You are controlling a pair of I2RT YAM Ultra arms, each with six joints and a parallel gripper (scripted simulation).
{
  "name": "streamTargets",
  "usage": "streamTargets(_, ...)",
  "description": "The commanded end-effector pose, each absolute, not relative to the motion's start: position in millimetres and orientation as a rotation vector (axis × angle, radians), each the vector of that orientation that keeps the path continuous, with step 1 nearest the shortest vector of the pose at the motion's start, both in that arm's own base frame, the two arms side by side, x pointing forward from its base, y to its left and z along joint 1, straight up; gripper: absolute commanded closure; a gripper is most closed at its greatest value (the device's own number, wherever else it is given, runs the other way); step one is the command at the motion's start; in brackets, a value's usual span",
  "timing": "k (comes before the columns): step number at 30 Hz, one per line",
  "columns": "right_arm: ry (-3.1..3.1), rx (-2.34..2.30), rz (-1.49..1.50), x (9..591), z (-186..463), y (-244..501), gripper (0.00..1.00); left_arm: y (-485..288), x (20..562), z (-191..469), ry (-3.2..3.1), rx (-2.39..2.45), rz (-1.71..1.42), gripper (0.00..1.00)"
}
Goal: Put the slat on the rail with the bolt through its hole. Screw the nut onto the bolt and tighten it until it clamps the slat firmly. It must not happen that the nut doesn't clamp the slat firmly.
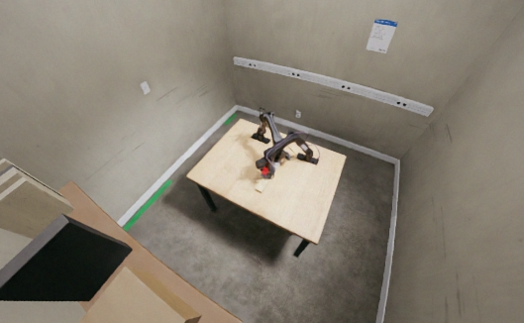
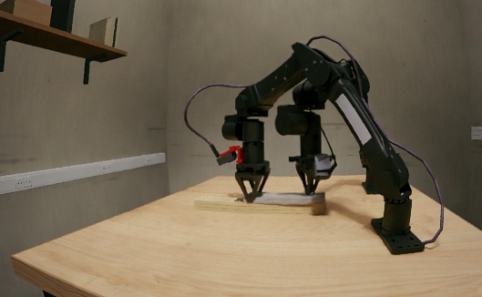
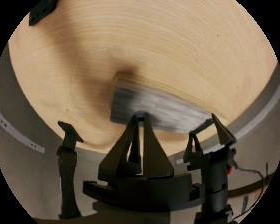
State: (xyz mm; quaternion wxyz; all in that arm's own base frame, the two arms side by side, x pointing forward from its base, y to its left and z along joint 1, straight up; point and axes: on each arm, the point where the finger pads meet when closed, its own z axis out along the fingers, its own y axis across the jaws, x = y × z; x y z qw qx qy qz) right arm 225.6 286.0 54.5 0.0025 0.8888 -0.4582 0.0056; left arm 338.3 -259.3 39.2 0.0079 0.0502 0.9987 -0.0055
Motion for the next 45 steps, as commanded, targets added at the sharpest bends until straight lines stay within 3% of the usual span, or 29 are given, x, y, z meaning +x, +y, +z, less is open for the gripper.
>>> streamTargets(1, -1.44, 2.793, 0.014, 225.2, 57.9, 286.4, 0.89, -260.6, 340.1, 43.9, 3.11, 0.157, -0.029, 0.28)
streamTargets(27, -1.449, 2.788, 0.015, 225.2, 57.9, 286.5, 0.89, -260.6, 340.1, 43.9, 3.11, 0.157, -0.029, 0.28)
streamTargets(45, -2.218, 2.232, 0.011, 225.3, 57.9, 286.5, 0.89, -260.6, 340.1, 43.9, 3.11, 0.157, -0.029, 0.28)
